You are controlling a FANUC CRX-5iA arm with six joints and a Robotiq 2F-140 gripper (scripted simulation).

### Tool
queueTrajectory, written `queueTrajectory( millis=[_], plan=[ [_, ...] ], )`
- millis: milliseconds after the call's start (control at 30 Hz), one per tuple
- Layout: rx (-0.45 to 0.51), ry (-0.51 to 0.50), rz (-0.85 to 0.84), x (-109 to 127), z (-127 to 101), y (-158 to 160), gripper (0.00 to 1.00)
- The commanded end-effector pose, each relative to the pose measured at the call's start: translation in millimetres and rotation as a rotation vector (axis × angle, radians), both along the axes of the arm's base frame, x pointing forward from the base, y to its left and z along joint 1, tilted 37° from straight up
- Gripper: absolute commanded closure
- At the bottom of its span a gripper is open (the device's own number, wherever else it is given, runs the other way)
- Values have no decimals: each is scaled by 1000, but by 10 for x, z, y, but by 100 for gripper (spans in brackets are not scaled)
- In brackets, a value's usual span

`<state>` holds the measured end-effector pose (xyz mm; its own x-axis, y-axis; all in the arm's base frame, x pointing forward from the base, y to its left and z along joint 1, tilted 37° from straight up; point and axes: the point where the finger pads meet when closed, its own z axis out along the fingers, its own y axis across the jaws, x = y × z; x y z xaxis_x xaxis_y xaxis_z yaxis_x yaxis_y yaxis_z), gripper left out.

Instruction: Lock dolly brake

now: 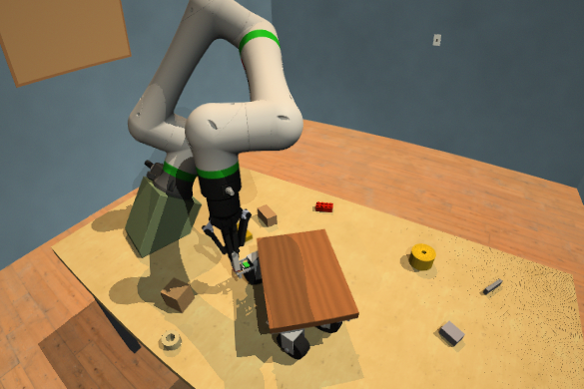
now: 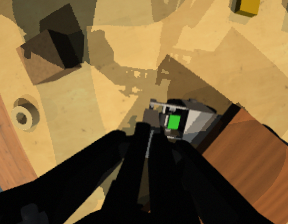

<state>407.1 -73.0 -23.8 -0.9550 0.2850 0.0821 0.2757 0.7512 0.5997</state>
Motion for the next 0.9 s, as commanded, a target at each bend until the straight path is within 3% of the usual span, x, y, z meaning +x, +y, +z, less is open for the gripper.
queueTrajectory(
  millis=[0,867],
  plan=[
    [0,0,0,1,1,-2,100],
    [0,0,0,8,-55,39,100]
  ],
)
